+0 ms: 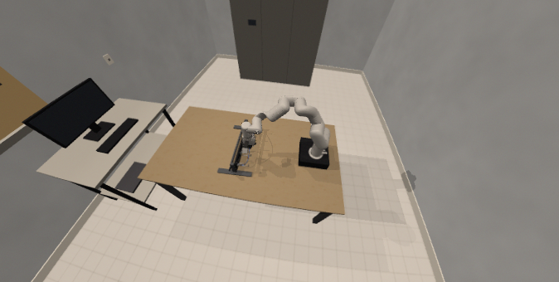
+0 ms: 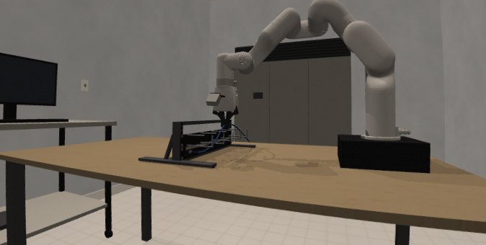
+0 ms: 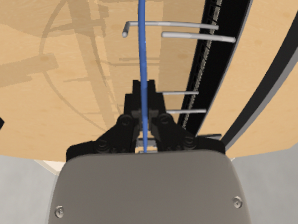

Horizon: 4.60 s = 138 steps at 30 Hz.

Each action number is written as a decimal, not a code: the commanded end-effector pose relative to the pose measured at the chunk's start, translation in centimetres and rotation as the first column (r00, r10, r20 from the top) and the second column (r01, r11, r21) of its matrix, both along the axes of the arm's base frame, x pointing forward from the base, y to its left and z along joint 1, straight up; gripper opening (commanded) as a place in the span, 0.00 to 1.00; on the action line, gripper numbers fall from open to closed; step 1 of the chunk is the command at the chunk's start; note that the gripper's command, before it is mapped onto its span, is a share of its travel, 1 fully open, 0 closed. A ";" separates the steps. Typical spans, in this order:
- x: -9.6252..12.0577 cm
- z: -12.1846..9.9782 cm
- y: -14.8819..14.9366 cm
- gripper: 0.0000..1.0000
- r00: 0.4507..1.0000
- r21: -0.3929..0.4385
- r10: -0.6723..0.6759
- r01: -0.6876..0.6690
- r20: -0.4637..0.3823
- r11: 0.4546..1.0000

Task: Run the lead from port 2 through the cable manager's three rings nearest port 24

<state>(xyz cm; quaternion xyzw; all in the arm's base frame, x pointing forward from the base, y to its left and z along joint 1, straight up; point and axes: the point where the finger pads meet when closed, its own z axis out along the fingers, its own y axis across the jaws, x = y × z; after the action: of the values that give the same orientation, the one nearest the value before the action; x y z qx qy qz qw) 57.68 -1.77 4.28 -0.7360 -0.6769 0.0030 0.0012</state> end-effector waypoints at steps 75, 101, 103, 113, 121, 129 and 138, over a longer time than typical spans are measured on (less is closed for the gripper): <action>0.2 -5.4 0.0 0.00 1.000 0.000 0.000 0.000 0.005 1.000; 0.8 -5.5 -0.1 0.00 1.000 0.000 0.000 0.000 0.005 1.000; 1.1 -5.5 -0.1 0.00 1.000 0.000 0.000 0.000 0.005 1.000; 2.3 -5.5 -0.2 0.00 1.000 0.000 0.000 0.000 0.005 1.000; 3.5 -5.5 -0.3 0.00 1.000 0.000 0.000 0.000 0.005 1.000; 4.0 -5.5 -0.3 0.00 1.000 0.000 0.000 0.000 0.005 1.000; 4.2 -5.5 -0.4 0.00 1.000 0.000 0.000 0.000 0.005 1.000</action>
<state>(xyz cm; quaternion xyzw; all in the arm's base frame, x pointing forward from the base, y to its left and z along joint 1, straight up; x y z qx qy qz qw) 61.61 -2.13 -1.46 -0.7361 -0.6769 0.0032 0.0012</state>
